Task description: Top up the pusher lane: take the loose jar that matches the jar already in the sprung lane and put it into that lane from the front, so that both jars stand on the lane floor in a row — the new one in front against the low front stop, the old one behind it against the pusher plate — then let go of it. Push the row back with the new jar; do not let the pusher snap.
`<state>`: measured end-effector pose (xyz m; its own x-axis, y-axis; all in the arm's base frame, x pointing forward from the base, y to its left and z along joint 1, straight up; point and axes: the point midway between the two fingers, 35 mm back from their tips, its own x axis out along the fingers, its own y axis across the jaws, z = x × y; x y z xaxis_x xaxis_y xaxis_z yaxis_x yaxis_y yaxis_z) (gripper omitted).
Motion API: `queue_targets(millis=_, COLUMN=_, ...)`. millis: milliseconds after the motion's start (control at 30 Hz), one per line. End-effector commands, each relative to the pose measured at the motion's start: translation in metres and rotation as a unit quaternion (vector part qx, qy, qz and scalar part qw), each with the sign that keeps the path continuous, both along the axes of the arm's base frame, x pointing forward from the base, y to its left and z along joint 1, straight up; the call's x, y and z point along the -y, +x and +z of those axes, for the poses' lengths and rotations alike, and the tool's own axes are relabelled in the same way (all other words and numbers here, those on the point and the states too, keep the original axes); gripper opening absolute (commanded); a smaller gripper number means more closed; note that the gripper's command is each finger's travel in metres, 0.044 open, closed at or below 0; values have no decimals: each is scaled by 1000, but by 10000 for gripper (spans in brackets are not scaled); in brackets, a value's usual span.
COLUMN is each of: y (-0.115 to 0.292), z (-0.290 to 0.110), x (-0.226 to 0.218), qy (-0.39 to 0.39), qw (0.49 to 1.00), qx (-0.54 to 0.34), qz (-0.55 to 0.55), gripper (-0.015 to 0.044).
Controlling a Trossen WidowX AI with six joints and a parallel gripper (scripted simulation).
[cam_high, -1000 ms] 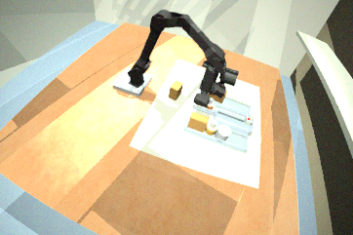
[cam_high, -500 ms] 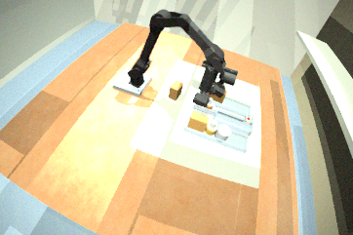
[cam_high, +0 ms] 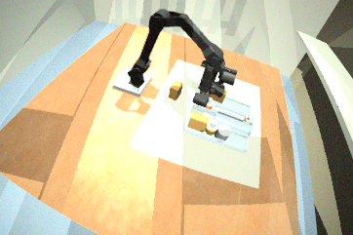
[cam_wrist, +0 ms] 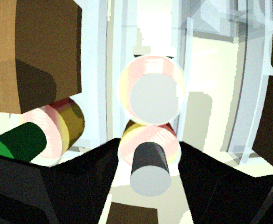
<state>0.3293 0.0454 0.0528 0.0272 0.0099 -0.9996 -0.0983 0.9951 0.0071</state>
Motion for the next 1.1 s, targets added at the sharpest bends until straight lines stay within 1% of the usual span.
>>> queue_targets(millis=0, y=-1, z=0, x=0, qy=1, qw=1000, qx=0, qz=1, gripper=0)
queue_targets(millis=100, y=-1, z=0, x=0, qy=1, qw=1000, qx=0, qz=1, gripper=0)
queue_targets(millis=467, y=0, z=0, x=0, qy=1, qw=1000, qx=0, qz=1, gripper=289)
queue_targets(millis=600, y=0, z=3, x=0, qy=1, qw=1000, qx=0, qz=1, gripper=291)
queue_targets(millis=800, y=0, z=19, x=0, qy=1, qw=1000, qx=0, qz=1, gripper=291)
queue_targets(millis=1067, y=-2, z=20, x=1, qy=1, qw=1000, qx=0, qz=1, gripper=291)
